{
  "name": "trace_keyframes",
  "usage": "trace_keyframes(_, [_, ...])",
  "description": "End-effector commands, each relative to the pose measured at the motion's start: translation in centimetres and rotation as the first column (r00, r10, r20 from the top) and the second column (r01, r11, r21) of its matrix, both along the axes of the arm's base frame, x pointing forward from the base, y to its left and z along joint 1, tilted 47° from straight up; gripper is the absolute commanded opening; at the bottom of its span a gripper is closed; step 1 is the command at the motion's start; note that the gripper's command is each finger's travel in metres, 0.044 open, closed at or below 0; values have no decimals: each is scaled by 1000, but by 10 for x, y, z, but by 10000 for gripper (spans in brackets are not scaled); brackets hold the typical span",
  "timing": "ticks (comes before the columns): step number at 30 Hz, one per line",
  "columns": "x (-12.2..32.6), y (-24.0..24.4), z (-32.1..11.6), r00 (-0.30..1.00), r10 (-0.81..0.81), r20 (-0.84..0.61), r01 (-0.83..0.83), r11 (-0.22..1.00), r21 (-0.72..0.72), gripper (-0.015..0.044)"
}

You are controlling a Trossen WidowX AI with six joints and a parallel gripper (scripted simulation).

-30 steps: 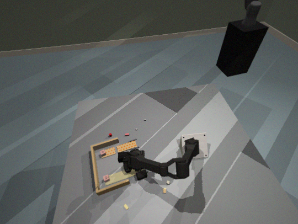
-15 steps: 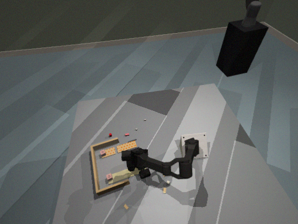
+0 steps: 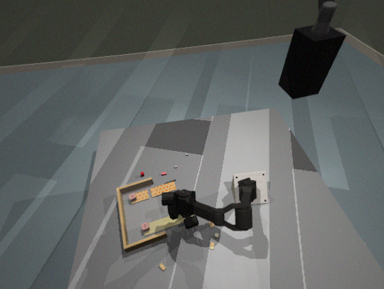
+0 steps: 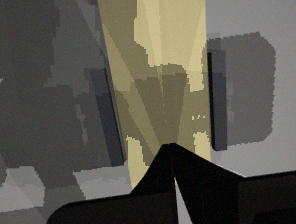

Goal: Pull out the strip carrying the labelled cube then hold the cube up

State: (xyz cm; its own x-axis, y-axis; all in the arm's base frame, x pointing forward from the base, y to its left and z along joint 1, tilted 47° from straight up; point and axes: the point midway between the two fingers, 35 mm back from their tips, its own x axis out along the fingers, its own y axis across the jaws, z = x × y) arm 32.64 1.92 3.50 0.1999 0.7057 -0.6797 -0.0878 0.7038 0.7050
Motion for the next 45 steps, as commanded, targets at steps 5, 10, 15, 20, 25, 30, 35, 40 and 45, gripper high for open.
trace_keyframes(5, [-18,5,-6,1000,10,-17,-10,1000,5,0])
trace_keyframes(10, [-25,5,-7,1000,10,-17,-10,1000,5,0])
trace_keyframes(15, [-32,6,-9,1000,10,-18,-10,1000,5,0])
trace_keyframes(20, [-39,6,-10,1000,10,-18,-10,1000,5,0])
trace_keyframes(25, [-47,6,-12,1000,10,-18,-10,1000,5,0])
trace_keyframes(30, [-54,7,-13,1000,10,-19,-10,1000,5,0])
trace_keyframes(35, [-62,7,-15,1000,10,-19,-10,1000,5,0])
trace_keyframes(40, [-69,8,-16,1000,10,-20,-10,1000,5,0])
trace_keyframes(45, [-77,8,-18,1000,10,-20,-10,1000,5,0])
